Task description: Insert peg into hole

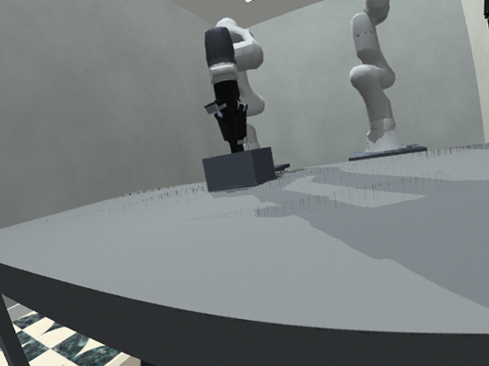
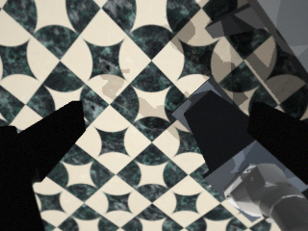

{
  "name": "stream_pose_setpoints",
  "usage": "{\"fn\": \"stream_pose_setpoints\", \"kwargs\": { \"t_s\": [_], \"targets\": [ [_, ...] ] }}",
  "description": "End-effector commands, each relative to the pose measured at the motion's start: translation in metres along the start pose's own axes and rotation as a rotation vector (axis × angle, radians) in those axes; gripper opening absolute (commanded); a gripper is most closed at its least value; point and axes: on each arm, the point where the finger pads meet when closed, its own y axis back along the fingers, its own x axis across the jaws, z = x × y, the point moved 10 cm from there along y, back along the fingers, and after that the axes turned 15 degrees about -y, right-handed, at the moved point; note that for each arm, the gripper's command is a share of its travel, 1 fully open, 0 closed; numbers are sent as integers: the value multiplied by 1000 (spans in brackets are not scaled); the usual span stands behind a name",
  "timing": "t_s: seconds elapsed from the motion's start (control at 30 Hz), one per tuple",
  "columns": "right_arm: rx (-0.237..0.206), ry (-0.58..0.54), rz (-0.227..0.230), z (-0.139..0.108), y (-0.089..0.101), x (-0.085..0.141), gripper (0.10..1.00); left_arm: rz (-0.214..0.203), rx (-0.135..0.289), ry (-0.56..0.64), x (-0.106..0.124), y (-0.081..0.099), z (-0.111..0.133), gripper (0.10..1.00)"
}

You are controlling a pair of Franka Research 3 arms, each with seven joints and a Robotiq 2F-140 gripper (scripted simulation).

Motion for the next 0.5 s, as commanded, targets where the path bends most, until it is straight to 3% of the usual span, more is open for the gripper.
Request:
{"fn": "stream_pose_setpoints", "kwargs": {
  "t_s": [0.0,0.47],
  "targets": [
    [2,5,-6,-1,-1,-1,99,-1,-3,6,0,1,1,1000],
    [2,5,-6,-1,-4,-1,99,-1,-3,6,0,1,1,1000]
  ]
}}
